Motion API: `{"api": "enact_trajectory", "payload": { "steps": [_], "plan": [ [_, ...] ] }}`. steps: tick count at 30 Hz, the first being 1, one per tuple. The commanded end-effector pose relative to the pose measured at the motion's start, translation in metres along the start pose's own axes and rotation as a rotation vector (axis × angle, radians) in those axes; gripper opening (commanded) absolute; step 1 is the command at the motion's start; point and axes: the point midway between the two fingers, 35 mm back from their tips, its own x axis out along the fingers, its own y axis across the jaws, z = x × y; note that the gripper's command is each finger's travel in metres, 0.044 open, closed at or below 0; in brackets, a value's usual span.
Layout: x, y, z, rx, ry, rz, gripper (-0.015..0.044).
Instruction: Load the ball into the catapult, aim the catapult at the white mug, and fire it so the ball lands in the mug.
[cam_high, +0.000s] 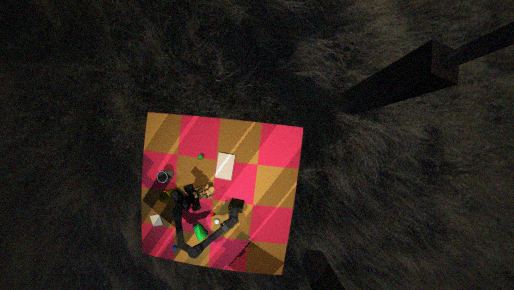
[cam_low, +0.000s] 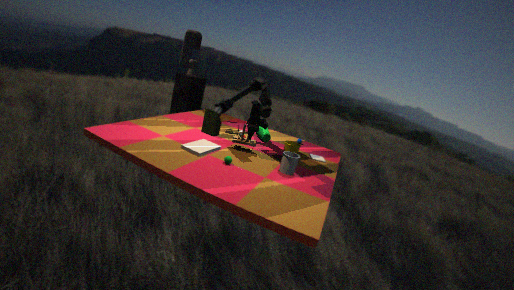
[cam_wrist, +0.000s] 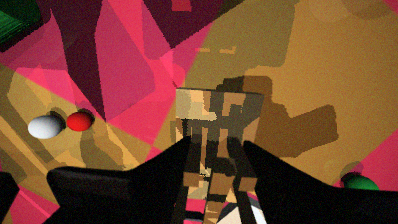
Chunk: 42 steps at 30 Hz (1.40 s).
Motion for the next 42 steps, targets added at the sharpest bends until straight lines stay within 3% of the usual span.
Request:
{"api": "enact_trajectory", "payload": {
  "steps": [1,32,38,42],
  "plan": [
    [-0.001,-0.005,0.0,0.017,0.003,-0.007,0.0],
    [0.048,-0.006,0.0,0.017,0.002,-0.005,0.0],
    [0.044,-0.006,0.001,0.011,0.007,-0.007,0.0],
    [0.044,-0.006,0.001,0.011,0.007,-0.007,0.0105]
  ]
}}
